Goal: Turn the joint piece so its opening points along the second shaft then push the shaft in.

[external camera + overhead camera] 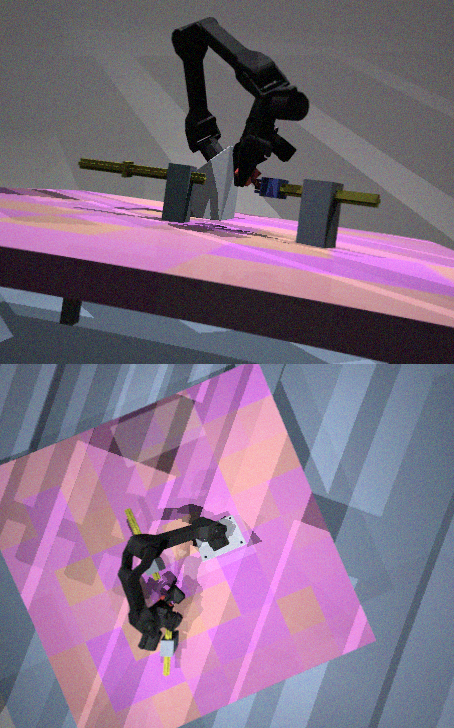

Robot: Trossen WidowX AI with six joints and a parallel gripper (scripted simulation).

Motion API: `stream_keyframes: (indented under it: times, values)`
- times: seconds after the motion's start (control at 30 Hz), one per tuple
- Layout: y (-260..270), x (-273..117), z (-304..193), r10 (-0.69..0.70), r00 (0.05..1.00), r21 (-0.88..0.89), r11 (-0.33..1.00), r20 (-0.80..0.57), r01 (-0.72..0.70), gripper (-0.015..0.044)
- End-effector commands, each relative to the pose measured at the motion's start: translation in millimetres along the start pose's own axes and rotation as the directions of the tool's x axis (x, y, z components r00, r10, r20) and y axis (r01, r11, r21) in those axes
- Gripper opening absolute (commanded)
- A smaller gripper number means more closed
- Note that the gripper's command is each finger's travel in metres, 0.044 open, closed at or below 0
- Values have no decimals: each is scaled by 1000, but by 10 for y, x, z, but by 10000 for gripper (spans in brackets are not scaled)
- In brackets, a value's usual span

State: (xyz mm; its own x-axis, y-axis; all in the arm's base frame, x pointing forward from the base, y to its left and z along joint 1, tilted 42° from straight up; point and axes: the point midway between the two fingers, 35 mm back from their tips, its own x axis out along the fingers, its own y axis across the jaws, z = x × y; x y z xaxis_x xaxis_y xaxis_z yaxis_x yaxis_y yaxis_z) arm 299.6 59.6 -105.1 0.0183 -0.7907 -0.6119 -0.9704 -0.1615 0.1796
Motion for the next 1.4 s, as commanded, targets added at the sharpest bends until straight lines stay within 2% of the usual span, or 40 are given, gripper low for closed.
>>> stream_keyframes:
  times: [0.0,0.2,1.37]
  values:
    - [15,26,-4,0,1000,-9,1000,-7,0,335]
    - [15,26,-4,0,1000,-9,1000,-7,0,182]
    - [15,26,-4,0,1000,-9,1000,-7,0,182]
